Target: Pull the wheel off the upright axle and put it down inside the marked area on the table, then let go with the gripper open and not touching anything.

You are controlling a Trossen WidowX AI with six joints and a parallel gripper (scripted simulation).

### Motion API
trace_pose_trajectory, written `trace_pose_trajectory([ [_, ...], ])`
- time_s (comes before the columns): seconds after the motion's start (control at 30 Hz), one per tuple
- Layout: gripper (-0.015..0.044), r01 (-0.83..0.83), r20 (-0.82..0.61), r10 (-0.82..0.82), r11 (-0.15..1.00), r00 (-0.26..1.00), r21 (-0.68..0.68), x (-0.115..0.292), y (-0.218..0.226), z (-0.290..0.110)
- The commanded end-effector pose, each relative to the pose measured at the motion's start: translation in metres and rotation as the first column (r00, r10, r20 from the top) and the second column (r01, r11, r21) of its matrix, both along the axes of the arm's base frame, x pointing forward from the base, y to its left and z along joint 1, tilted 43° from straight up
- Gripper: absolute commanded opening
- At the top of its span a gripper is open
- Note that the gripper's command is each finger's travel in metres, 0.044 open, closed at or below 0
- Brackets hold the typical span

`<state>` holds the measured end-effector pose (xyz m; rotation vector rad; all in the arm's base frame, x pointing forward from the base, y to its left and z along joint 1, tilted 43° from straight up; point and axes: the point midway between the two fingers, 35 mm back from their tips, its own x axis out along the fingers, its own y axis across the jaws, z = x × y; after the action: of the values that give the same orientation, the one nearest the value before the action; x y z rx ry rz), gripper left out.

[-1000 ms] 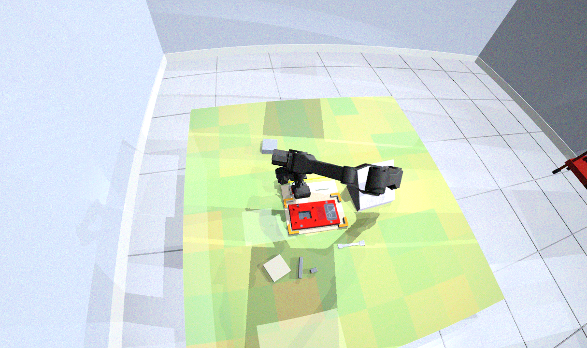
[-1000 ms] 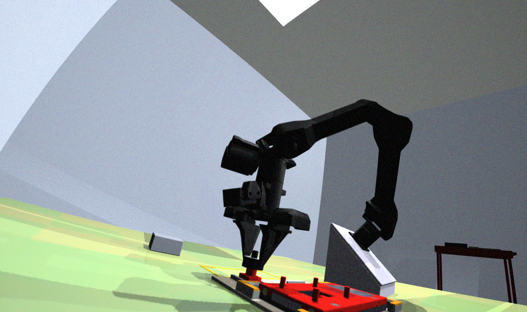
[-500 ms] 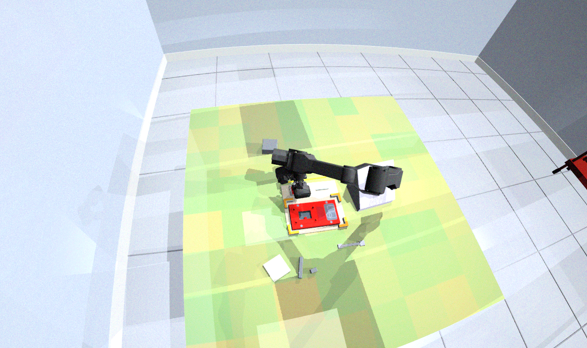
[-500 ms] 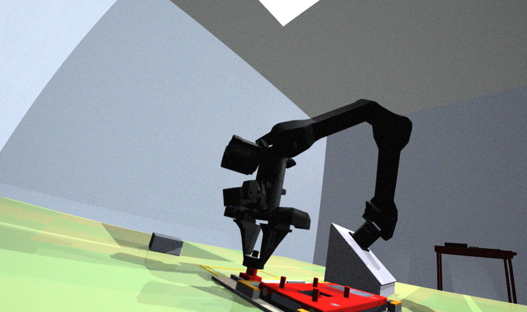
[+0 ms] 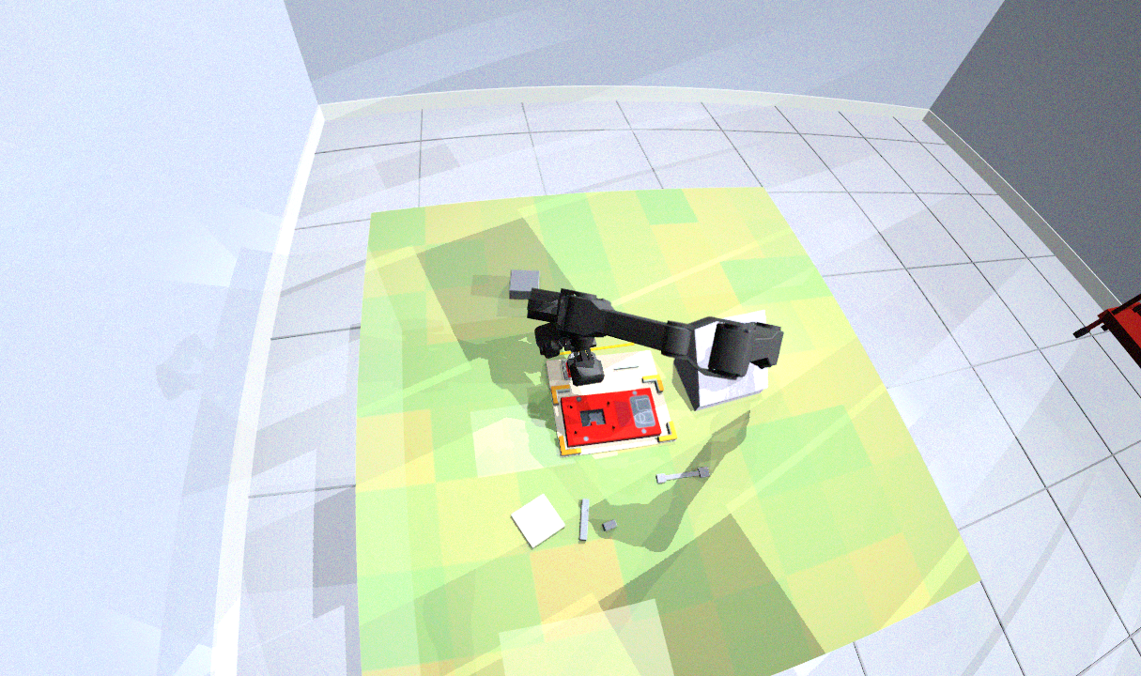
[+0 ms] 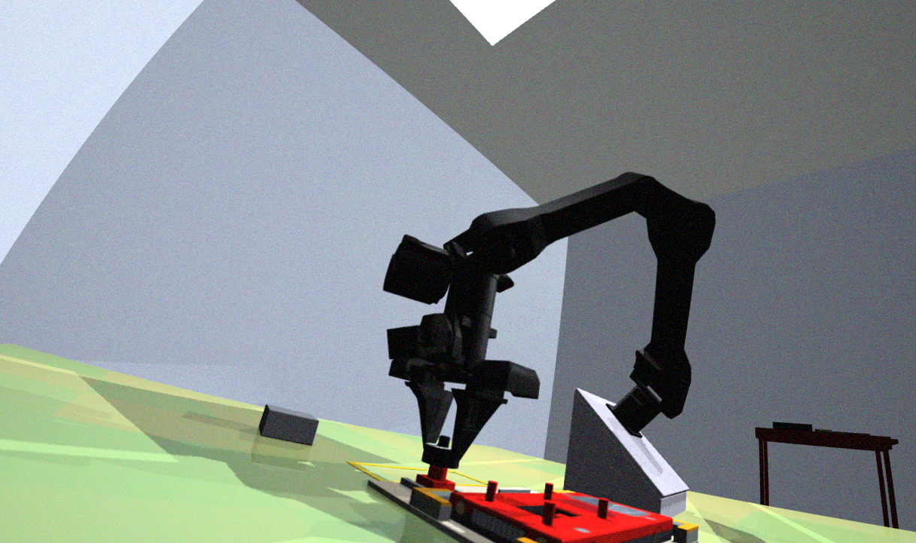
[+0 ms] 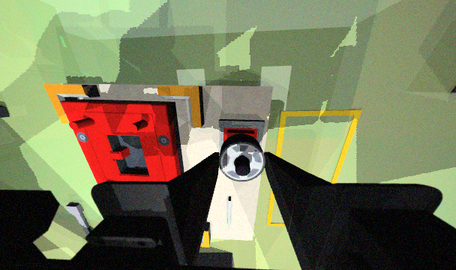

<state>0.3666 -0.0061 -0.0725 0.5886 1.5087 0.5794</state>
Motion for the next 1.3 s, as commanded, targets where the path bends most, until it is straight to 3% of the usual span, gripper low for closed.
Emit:
trace_pose_trajectory([
  [0.0,0.0000,0.009,0.002,-0.009,1.000,1.000,-0.003,0.0006,-0.0063,0.0049],
  [1.27,0.0000,0.013,0.000,-0.013,1.000,1.000,-0.002,0.0006,-0.0151,0.0139],
])
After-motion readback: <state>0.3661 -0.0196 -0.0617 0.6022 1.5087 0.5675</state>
